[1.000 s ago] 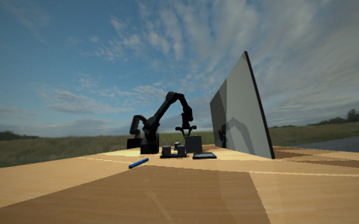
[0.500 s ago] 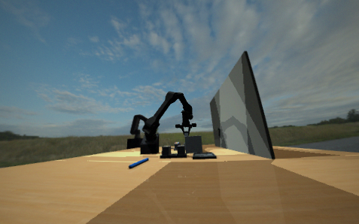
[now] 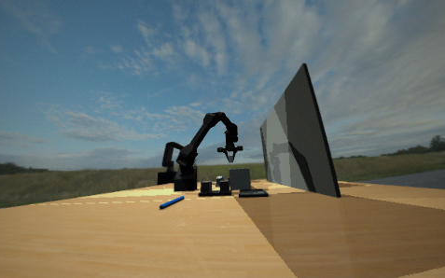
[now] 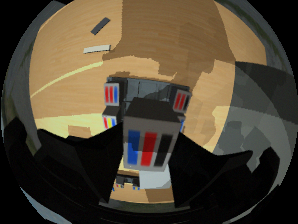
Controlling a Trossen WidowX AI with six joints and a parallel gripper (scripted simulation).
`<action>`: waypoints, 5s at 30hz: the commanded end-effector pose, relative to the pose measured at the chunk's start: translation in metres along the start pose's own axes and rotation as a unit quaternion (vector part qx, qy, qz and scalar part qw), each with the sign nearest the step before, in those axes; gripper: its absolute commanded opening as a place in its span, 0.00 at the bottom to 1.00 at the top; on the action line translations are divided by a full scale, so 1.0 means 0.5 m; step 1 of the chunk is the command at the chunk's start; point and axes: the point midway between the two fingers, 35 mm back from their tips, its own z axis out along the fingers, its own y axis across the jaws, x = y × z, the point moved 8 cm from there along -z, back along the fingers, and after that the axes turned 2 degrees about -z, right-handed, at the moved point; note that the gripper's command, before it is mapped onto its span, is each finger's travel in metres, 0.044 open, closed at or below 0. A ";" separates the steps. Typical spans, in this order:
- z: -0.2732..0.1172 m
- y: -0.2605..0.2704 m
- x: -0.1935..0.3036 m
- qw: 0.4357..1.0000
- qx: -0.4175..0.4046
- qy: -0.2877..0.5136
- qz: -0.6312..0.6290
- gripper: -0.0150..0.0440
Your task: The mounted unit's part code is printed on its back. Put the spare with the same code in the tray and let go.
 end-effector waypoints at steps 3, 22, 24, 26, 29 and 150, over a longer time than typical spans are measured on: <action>-0.022 -0.055 0.058 1.000 -0.002 -0.014 -0.001 0.25; -0.038 -0.218 0.373 0.999 0.003 -0.036 -0.006 0.25; -0.036 -0.226 0.409 0.999 0.004 -0.035 -0.006 0.25; -0.035 -0.233 0.446 0.999 0.005 -0.034 -0.005 0.25; -0.032 -0.240 0.501 0.999 0.006 -0.032 -0.004 0.25; 0.144 -0.208 0.827 1.000 0.002 0.005 0.005 0.25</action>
